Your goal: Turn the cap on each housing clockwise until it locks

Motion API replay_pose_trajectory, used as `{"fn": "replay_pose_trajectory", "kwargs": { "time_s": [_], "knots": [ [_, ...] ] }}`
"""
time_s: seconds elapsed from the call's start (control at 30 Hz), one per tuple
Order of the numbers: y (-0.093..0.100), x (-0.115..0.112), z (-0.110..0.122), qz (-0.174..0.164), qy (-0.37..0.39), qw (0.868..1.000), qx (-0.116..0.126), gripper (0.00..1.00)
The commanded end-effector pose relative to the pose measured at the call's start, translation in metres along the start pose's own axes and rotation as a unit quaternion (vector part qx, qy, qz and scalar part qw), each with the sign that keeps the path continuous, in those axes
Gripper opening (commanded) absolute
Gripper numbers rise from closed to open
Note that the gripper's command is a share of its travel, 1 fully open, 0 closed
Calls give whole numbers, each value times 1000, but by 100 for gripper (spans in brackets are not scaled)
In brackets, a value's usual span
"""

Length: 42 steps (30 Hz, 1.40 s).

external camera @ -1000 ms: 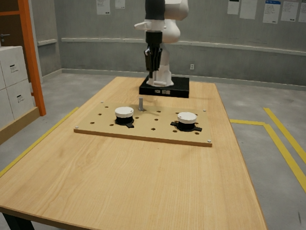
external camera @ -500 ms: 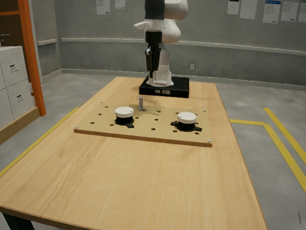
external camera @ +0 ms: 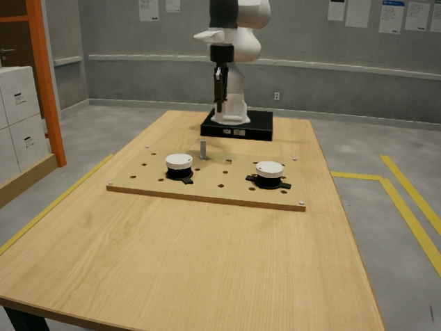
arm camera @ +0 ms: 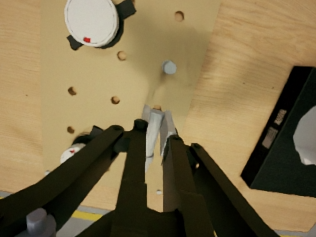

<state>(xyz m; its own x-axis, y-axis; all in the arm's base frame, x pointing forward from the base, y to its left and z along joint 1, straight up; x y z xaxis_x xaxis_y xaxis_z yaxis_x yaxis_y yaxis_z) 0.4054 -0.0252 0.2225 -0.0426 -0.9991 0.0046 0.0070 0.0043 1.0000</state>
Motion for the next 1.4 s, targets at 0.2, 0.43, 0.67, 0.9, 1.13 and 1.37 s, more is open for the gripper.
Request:
{"fn": "replay_pose_trajectory", "kwargs": {
  "time_s": [0.2,0.43,0.67,0.9,1.13,1.37],
  "knots": [
    [0,2,0,-2,87,996,4,10],
    [0,2,0,-2,100,995,4,10],
    [0,2,0,-2,169,986,4,10],
    [0,2,0,-2,233,972,4,10],
    [0,2,0,-1,285,958,4,10],
    [0,2,0,2,289,957,4,10]
  ]
}}
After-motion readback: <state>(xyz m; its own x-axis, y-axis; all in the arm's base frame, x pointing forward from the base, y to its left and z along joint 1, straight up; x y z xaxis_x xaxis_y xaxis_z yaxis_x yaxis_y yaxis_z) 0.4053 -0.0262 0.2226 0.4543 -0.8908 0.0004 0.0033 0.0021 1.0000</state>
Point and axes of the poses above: the point where the finger pads meet when closed, its own y axis back along the fingers, its own z axis across the jaws, x = y × z, the point moved 7 cm from there along y, back along the fingers, and after that the axes turned 5 degrees about y, right-handed, at the moved point
